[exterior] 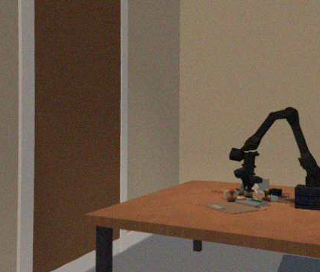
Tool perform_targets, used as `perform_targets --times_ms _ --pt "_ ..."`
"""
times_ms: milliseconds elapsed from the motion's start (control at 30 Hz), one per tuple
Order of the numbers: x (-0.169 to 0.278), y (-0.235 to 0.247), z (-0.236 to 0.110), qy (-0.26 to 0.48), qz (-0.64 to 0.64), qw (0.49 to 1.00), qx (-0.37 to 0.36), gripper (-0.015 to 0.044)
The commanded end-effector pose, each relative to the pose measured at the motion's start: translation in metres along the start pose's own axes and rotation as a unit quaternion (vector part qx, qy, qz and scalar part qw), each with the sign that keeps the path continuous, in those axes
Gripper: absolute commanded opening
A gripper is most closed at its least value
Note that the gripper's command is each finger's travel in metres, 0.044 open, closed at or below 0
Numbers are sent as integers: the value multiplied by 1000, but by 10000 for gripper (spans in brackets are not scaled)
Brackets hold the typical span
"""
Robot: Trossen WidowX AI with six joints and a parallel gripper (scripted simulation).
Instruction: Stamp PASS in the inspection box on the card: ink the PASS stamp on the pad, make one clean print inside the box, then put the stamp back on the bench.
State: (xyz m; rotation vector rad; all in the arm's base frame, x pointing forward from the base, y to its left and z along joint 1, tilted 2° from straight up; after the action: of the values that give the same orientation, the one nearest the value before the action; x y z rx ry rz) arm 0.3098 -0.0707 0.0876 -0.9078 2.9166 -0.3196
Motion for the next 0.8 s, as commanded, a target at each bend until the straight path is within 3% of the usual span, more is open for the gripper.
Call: perform_targets --times_ms 0,767 --pt "0 0 1 -1 -1 1000 -1 0" --pt "0 1 4 -1 -1 1000 -1 0"
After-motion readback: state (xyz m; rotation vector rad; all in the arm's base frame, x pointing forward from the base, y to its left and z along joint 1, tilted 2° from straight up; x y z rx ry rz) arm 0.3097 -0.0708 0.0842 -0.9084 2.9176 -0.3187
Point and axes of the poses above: the point midway between the two fingers, 35 mm back from their tips, its own z axis out along the fingers, its own y axis across the jaws, x = y × z, the point moved 10 cm from there along -z, back along the fingers, and after that the axes turned 2 degrees about z, right-handed, at the moved point
